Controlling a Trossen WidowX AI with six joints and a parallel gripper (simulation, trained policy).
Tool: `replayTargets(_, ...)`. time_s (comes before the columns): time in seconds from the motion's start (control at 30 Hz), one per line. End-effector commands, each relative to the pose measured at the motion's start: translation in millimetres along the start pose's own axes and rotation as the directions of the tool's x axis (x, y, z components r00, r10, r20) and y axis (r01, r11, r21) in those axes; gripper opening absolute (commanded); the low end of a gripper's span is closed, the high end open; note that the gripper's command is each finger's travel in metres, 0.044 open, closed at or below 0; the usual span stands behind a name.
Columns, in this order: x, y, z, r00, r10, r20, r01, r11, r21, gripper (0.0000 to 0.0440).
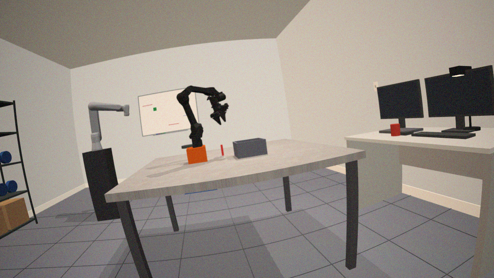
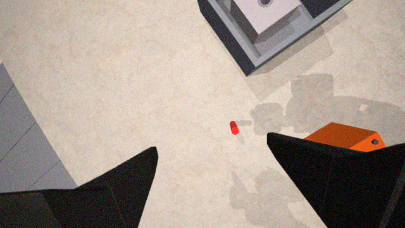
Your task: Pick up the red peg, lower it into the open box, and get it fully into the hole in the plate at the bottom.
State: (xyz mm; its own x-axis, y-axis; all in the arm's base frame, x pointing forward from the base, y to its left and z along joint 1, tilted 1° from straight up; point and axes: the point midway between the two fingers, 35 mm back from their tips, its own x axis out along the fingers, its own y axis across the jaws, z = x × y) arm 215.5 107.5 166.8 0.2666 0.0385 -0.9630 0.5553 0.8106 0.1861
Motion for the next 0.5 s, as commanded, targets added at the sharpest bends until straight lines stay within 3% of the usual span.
replayTargets(0.0, 7.0, -13.5, -9.8, 0.992, -0.107, -0.059, 0.109, 0.994, 0.017, 0.044)
replayTargets(0.47, 46.6, -42.9, -32.7, 0.907, -0.378, -0.185, 0.389, 0.921, 0.024, 0.044)
